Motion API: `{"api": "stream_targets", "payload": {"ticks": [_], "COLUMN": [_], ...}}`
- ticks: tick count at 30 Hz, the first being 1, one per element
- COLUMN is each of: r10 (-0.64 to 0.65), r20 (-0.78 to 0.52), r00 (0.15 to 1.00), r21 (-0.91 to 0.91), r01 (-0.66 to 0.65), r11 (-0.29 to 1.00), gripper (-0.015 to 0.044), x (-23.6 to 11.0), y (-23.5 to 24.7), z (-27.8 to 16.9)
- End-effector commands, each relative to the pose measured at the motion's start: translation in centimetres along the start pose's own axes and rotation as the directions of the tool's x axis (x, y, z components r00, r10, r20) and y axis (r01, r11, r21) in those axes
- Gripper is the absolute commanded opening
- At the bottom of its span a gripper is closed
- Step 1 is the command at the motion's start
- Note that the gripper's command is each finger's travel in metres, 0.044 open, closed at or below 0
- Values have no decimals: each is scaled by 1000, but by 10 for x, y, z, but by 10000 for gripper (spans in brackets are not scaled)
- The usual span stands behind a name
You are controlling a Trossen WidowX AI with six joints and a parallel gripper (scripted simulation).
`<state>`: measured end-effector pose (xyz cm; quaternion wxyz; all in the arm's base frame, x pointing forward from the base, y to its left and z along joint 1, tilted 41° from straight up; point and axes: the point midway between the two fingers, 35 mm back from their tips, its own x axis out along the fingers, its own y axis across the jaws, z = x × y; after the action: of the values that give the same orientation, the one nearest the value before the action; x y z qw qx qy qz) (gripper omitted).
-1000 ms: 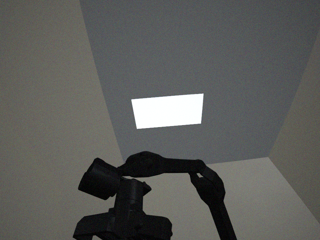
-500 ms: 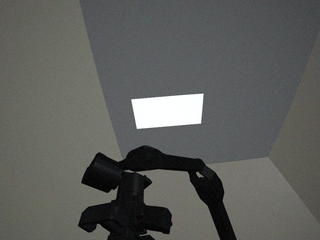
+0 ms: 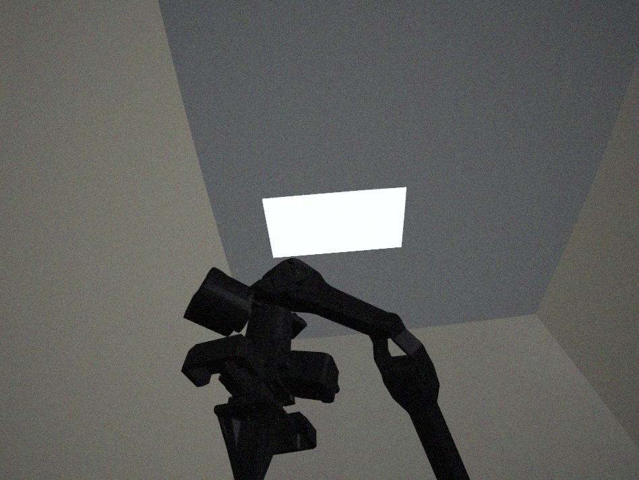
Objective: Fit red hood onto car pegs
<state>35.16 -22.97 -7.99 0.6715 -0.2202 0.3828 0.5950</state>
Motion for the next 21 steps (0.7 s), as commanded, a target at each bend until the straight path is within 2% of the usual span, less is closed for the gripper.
{"api": "stream_targets", "payload": {"ticks": [1,6,21], "r10": [5,5,29], "r20": [3,3,9], "r00": [1000,1000,1000], "r21": [3,3,5], "r01": [-5,-5,-29], "r11": [1000,1000,1000], "gripper": [0,0,394], "x": [3,3,51], "y": [0,0,44], "z": [0,0,4]}}
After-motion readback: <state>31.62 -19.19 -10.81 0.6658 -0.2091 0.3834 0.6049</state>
